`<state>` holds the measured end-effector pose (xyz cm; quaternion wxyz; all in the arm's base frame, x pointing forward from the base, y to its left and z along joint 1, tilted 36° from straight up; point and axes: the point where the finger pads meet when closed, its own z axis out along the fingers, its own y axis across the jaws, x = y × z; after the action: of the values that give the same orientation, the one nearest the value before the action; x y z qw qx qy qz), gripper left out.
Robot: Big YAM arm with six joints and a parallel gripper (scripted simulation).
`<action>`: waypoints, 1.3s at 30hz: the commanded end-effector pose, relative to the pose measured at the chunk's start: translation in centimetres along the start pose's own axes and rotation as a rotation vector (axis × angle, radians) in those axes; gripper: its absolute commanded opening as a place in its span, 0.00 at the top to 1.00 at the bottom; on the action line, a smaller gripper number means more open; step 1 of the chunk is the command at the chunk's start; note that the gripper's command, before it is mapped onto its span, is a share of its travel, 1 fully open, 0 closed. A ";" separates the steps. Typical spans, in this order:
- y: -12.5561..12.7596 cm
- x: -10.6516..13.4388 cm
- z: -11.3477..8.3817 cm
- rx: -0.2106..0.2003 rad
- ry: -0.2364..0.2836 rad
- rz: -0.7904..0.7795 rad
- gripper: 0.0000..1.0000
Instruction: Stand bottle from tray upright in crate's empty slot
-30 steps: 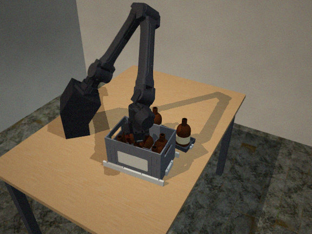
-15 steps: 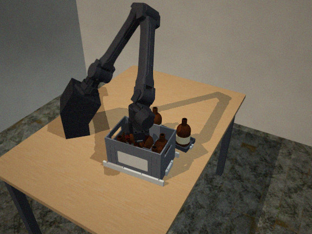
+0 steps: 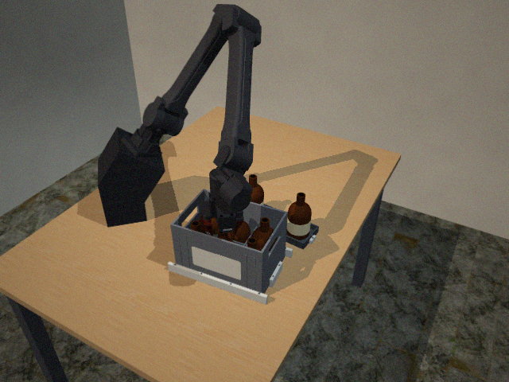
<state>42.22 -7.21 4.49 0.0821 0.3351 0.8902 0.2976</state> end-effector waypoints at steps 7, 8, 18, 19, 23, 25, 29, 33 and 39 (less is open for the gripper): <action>1.1 -1.9 -3.1 -0.017 -0.053 -0.023 0.39; 1.1 -1.9 -3.3 -0.017 -0.053 -0.023 0.39; 1.1 -1.9 -5.2 -0.017 -0.054 -0.024 0.39; 1.1 -1.9 -5.4 -0.017 -0.054 -0.024 0.39; 1.1 -1.8 -6.5 -0.016 -0.055 -0.025 0.39; 1.1 -1.8 -7.0 -0.016 -0.056 -0.025 0.39; 1.1 -1.8 -7.9 -0.016 -0.056 -0.025 0.39; 1.1 -1.8 -8.8 -0.015 -0.057 -0.026 0.39; 1.1 -1.8 -9.4 -0.014 -0.058 -0.026 0.39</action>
<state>39.84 -10.28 9.92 0.0806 0.3404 0.8883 0.2975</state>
